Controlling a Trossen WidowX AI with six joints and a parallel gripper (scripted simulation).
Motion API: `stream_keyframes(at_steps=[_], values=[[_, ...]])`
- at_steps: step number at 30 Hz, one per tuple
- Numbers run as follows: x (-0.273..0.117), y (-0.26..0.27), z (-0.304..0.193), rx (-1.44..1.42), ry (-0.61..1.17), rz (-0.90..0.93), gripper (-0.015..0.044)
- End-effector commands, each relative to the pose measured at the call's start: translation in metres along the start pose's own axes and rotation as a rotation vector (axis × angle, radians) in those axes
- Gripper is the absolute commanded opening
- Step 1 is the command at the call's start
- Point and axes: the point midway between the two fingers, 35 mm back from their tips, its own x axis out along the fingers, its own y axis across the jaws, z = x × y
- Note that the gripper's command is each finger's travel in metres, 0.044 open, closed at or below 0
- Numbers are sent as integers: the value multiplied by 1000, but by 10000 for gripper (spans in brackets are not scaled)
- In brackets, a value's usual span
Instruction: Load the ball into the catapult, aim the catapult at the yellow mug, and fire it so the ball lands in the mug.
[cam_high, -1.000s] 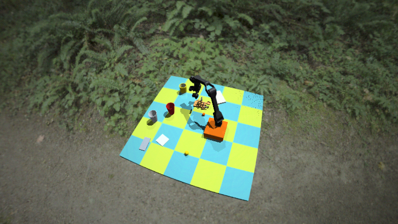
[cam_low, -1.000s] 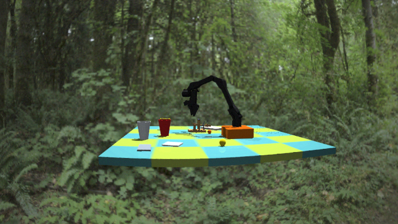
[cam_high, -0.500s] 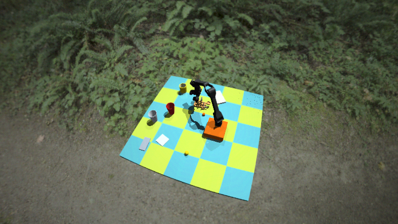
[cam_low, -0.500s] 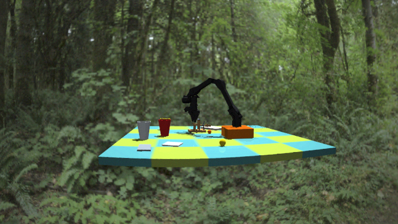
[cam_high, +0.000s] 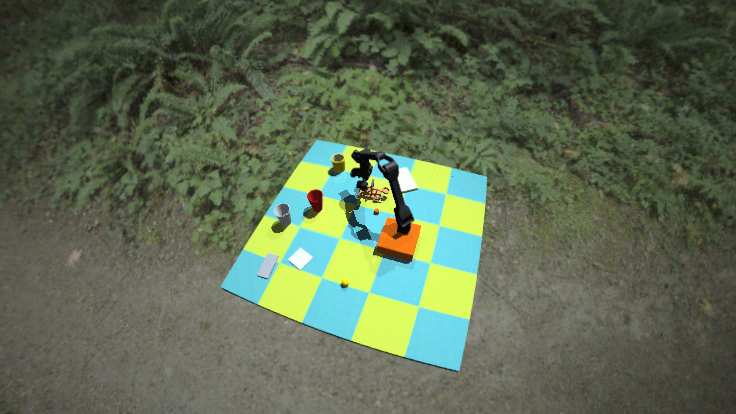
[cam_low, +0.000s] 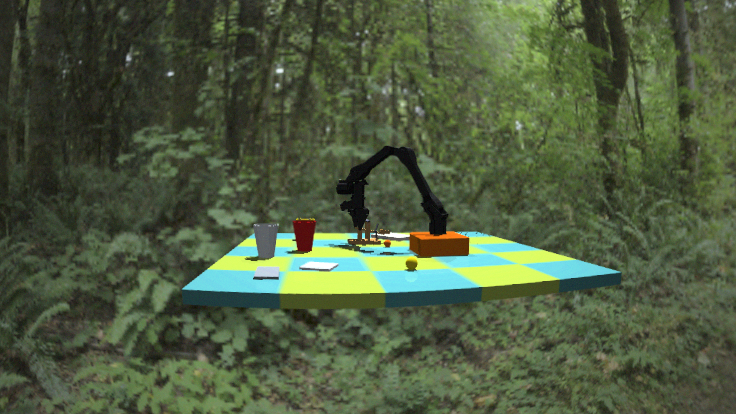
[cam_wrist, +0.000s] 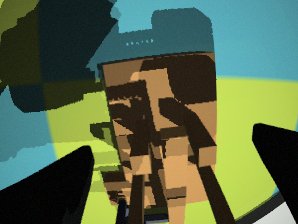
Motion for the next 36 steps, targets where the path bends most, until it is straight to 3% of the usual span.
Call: stream_keyframes(at_steps=[1, 21, 33, 36], values=[[9, 0, 0, 3, 2, 2, 440], [35, 1, -1, 3, 2, 2, 440], [32, 1, -1, 0, 2, 2, 125], [32, 1, -1, 0, 2, 2, 105]])
